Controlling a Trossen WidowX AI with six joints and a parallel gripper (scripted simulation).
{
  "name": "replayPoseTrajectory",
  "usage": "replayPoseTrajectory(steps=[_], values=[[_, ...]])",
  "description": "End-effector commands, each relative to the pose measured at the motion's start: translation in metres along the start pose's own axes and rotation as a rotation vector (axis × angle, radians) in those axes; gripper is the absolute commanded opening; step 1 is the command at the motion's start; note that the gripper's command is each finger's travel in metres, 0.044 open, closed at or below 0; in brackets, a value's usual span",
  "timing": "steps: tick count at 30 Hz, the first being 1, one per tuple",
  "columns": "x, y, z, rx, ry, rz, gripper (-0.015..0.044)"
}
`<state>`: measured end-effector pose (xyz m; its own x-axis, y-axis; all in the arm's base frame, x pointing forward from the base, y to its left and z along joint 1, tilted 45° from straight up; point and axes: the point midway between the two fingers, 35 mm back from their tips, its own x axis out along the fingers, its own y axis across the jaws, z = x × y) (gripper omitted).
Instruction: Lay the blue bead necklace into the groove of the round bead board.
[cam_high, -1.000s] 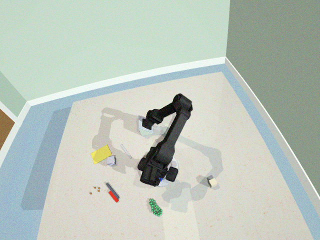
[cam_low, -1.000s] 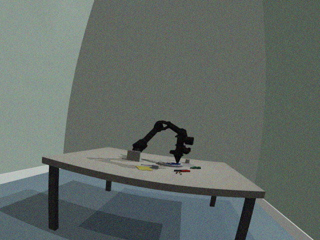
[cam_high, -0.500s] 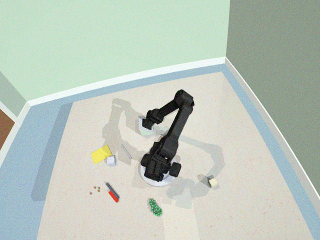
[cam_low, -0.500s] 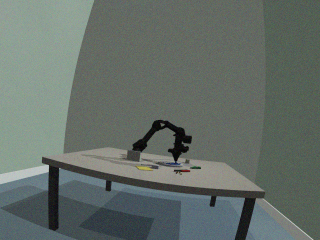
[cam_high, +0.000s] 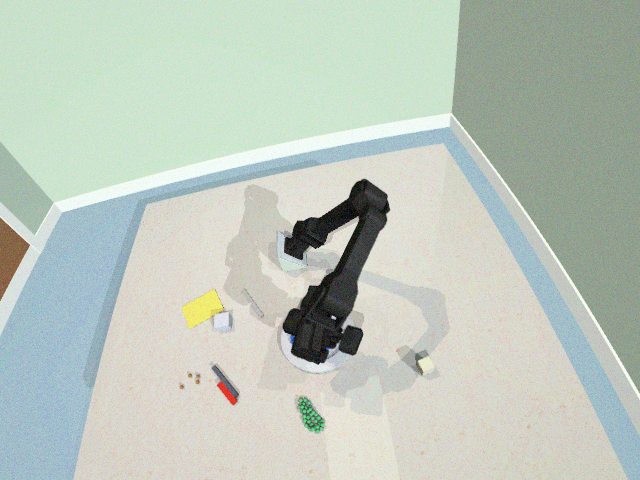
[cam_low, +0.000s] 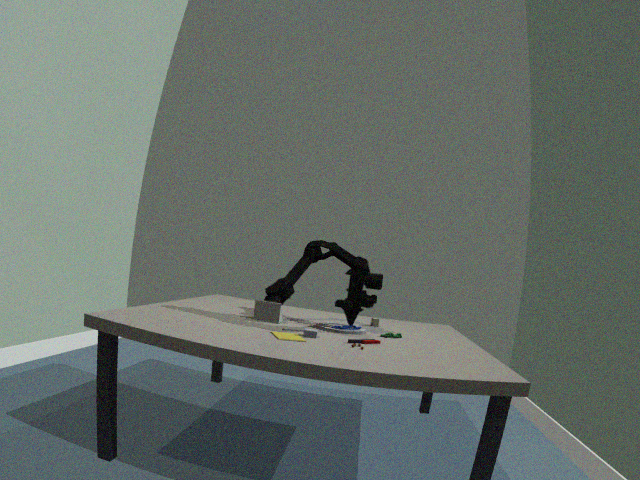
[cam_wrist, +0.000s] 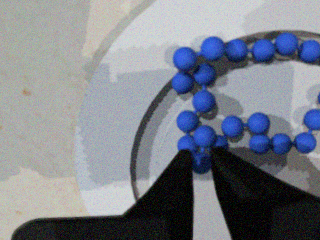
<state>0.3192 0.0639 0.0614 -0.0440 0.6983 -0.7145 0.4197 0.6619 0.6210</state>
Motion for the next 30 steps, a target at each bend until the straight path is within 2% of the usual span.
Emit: replayPoseTrajectory(steps=[1, 3, 20, 30], values=[[0.003, 0.0, -0.002, 0.006, 0.008, 0.004, 0.0], [0.003, 0.0, -0.002, 0.006, 0.008, 0.004, 0.0], [-0.002, -0.001, -0.001, 0.006, 0.005, 0.001, 0.044], [-0.007, -0.001, -0.001, 0.007, 0.008, 0.004, 0.044]])
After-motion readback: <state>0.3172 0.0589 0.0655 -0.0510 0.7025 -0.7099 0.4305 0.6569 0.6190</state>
